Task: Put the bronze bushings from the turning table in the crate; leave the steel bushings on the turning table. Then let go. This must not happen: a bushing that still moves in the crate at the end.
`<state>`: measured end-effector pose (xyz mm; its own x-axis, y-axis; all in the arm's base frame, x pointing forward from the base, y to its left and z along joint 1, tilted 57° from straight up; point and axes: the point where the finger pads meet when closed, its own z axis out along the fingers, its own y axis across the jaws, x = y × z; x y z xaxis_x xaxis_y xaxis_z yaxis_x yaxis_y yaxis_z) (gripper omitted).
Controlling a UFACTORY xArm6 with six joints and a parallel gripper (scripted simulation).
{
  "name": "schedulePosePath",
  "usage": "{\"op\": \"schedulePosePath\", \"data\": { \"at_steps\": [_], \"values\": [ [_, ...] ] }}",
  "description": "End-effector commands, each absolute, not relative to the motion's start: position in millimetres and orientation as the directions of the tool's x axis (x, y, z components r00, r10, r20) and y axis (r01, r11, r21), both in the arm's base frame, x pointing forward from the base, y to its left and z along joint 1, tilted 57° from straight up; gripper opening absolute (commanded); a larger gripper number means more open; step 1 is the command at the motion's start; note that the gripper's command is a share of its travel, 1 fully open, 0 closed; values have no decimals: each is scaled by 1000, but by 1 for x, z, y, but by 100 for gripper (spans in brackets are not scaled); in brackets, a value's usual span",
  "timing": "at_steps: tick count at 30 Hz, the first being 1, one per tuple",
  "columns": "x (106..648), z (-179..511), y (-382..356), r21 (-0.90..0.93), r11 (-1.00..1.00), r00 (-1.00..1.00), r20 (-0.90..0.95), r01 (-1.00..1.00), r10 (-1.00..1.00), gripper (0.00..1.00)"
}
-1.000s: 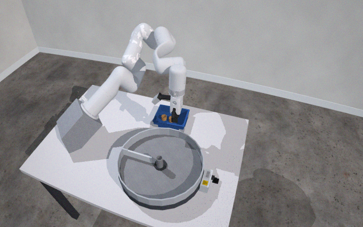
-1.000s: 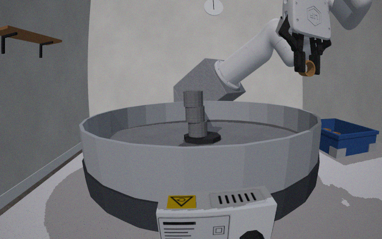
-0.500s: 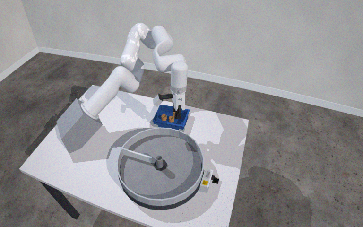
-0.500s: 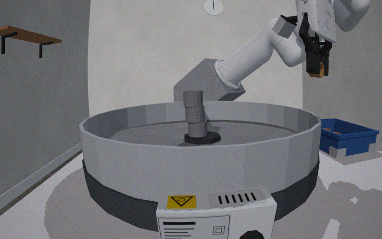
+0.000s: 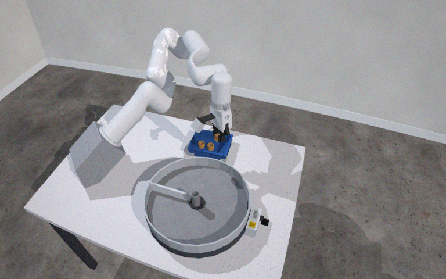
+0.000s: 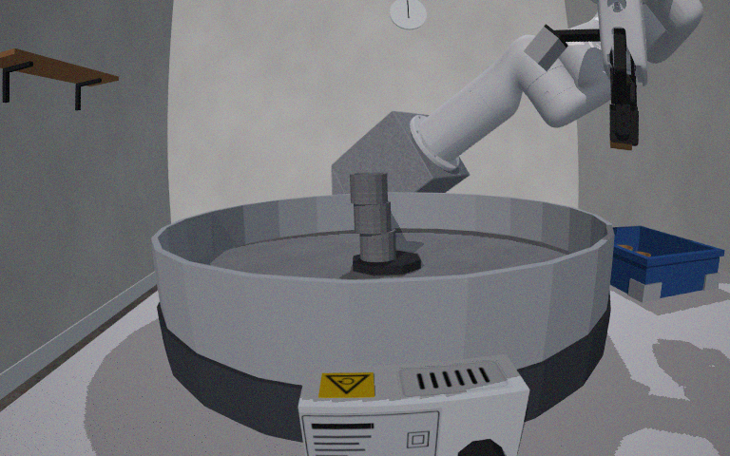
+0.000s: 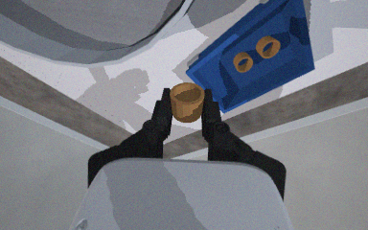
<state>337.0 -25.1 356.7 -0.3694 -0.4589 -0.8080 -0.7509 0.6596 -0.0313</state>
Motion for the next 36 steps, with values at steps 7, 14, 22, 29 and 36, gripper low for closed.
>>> {"op": "schedulePosePath", "data": {
  "at_steps": [7,14,22,29,36],
  "values": [
    [331,369,-9,-278,491,-117,-767,-826,-630,0],
    [326,376,0,-416,366,41,-706,-832,-707,0],
    [322,381,9,-528,245,181,-630,-813,-756,0],
    [317,388,20,-645,91,343,-514,-759,-786,0],
    [312,393,28,-725,-41,468,-401,-688,-788,0]
  ]
}}
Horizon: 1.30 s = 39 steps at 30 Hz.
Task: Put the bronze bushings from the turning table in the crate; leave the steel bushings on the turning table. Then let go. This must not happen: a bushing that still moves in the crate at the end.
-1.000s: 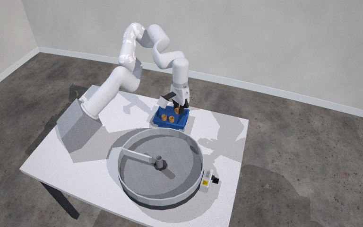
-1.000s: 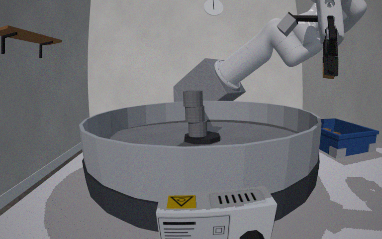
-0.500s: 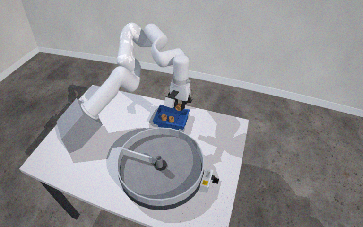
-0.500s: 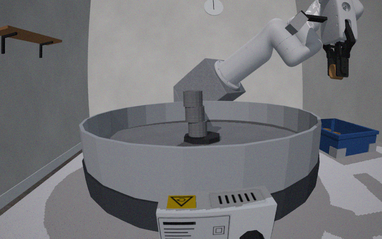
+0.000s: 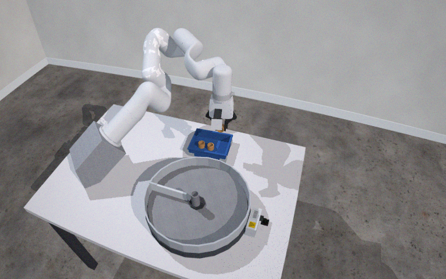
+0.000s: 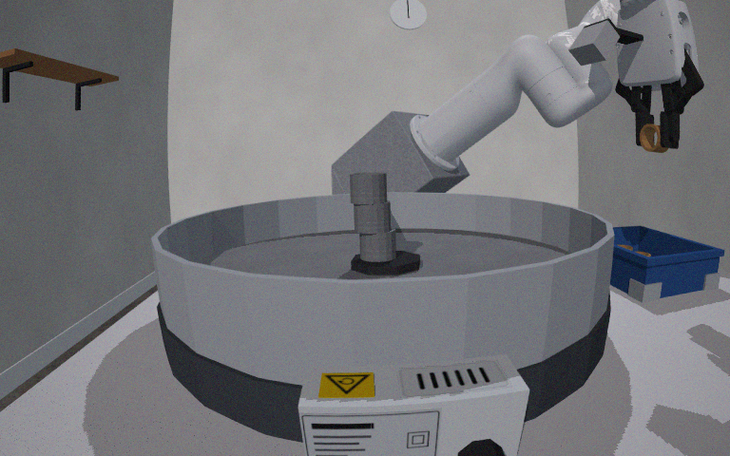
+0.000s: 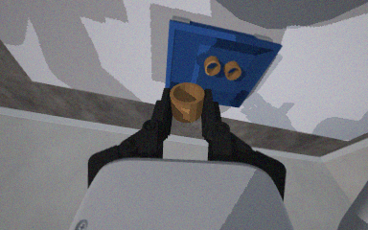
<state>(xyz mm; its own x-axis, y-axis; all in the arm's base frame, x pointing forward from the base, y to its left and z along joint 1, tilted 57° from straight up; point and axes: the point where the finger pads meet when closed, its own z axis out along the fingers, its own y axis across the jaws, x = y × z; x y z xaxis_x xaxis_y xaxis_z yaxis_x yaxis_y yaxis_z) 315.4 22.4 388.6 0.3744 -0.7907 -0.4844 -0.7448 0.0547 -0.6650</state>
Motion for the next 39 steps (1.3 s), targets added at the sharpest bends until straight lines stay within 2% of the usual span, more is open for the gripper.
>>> {"op": "schedulePosePath", "data": {
  "at_steps": [1,17,39],
  "values": [
    [312,393,28,-725,-41,468,-401,-688,-788,0],
    [304,401,41,-807,-235,631,-206,-542,-748,0],
    [300,405,48,-830,-334,701,-94,-447,-706,0]
  ]
}}
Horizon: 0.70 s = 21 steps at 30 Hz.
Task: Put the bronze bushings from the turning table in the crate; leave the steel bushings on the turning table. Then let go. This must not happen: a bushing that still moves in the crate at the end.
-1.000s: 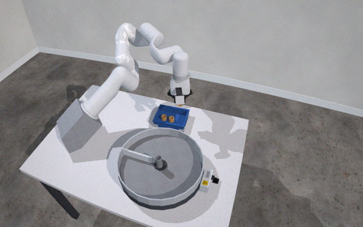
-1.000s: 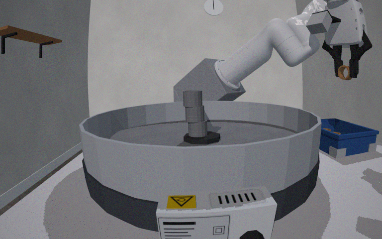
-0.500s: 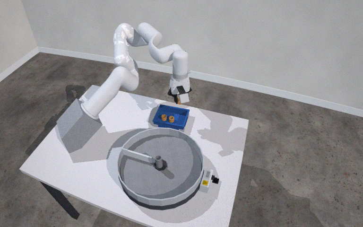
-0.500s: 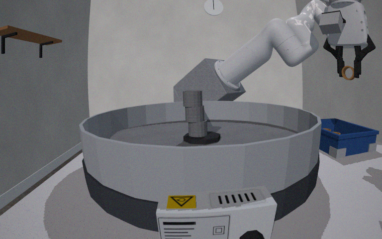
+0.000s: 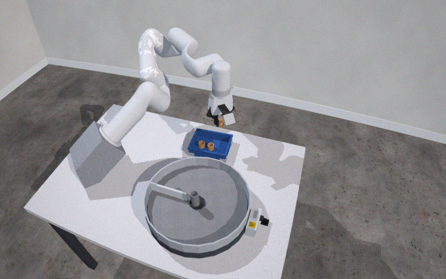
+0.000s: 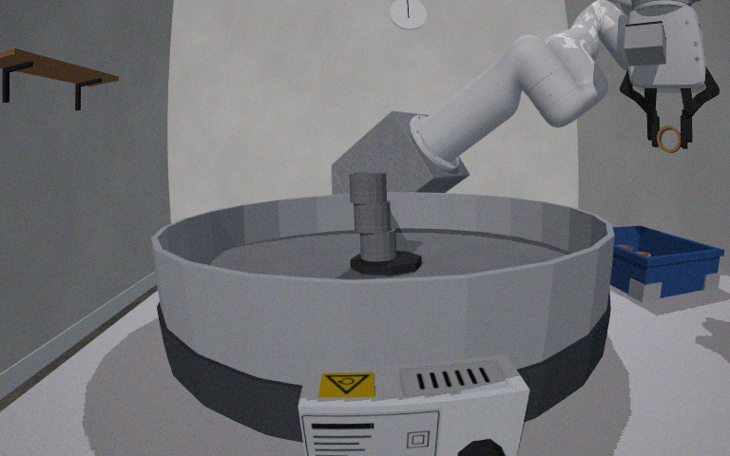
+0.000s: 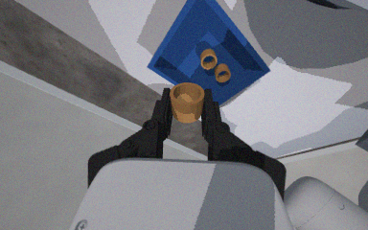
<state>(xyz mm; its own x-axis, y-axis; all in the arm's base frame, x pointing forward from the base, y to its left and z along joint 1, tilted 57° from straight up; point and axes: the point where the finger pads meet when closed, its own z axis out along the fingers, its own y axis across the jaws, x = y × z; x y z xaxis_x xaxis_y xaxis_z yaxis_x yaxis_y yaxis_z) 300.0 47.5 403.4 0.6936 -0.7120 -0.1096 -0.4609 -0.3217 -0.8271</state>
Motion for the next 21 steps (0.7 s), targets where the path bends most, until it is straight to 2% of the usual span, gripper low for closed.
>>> {"op": "schedulePosePath", "data": {
  "at_steps": [1,21],
  "values": [
    [299,405,48,-830,-336,703,-91,-445,-705,0],
    [299,405,49,-832,-348,711,-77,-432,-699,0]
  ]
}}
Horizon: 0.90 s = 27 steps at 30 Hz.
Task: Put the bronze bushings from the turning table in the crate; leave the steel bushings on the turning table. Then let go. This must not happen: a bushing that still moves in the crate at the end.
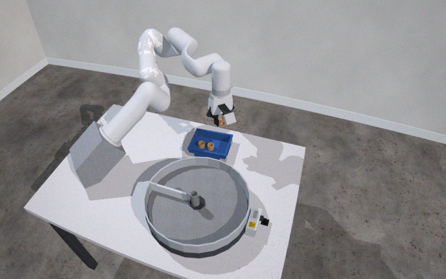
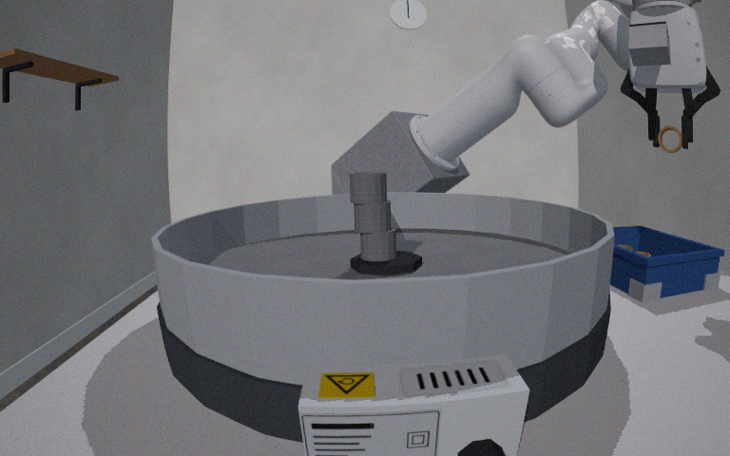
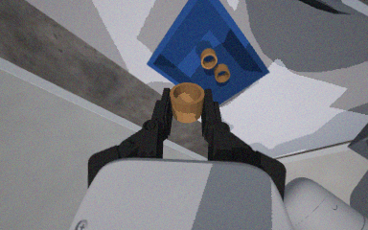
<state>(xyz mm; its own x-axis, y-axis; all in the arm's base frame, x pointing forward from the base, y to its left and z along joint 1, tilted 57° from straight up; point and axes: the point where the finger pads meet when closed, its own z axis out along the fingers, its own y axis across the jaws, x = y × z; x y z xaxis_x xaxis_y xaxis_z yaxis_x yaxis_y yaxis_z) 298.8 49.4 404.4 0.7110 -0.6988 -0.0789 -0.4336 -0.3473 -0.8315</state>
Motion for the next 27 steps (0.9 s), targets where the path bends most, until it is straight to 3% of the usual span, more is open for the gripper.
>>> {"op": "schedulePosePath", "data": {
  "at_steps": [1,27],
  "values": [
    [299,405,49,-832,-348,711,-77,-432,-699,0],
    [321,383,75,-832,-348,711,-77,-432,-699,0]
  ]
}}
